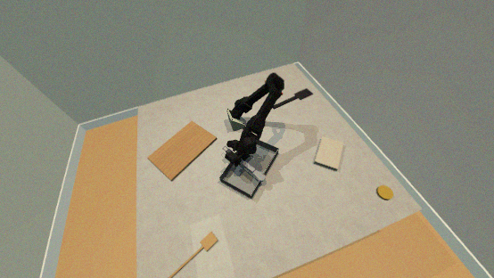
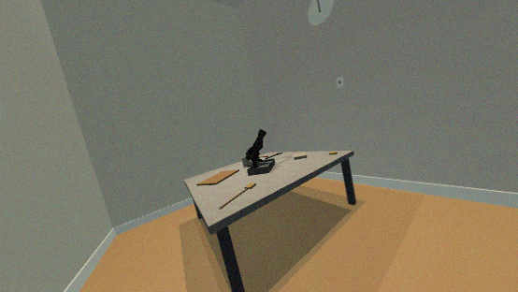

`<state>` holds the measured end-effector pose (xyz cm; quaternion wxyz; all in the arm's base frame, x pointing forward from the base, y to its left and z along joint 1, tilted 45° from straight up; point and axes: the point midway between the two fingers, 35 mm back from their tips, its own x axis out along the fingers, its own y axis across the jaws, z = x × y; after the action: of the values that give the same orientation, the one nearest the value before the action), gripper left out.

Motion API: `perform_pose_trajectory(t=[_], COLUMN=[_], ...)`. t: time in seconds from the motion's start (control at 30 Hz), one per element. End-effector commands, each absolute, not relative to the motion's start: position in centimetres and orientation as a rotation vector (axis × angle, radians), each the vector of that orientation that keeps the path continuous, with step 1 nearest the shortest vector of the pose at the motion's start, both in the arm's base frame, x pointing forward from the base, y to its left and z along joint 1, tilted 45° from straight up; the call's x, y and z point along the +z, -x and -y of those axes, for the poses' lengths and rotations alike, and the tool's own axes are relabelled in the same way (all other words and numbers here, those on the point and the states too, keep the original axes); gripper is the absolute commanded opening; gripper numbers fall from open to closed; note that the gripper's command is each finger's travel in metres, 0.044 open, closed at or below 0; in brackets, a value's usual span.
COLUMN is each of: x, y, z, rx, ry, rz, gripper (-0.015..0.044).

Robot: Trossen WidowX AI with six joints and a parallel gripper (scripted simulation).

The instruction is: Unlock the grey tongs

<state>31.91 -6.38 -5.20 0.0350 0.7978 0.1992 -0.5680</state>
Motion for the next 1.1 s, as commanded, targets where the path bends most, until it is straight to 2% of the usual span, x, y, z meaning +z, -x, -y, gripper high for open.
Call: perform_pose_trajectory(t=[0.0, 0.2, 0.43, 0.63, 1.07], x=[-5.2, -5.2, -4.6, 0.0, 0.2], y=[-31.9, -31.9, -32.0, -31.6, -31.5], z=[6.4, 6.4, 7.0, 11.6, 11.8], rx=[-1.745, -1.745, -1.747, -1.762, -1.768], ry=[-2.453, -2.453, -2.451, -2.444, -2.441], rz=[-0.612, -0.612, -0.611, -0.609, -0.622], gripper=[0.0076, 0.0036, -0.0148, -0.015, -0.015])
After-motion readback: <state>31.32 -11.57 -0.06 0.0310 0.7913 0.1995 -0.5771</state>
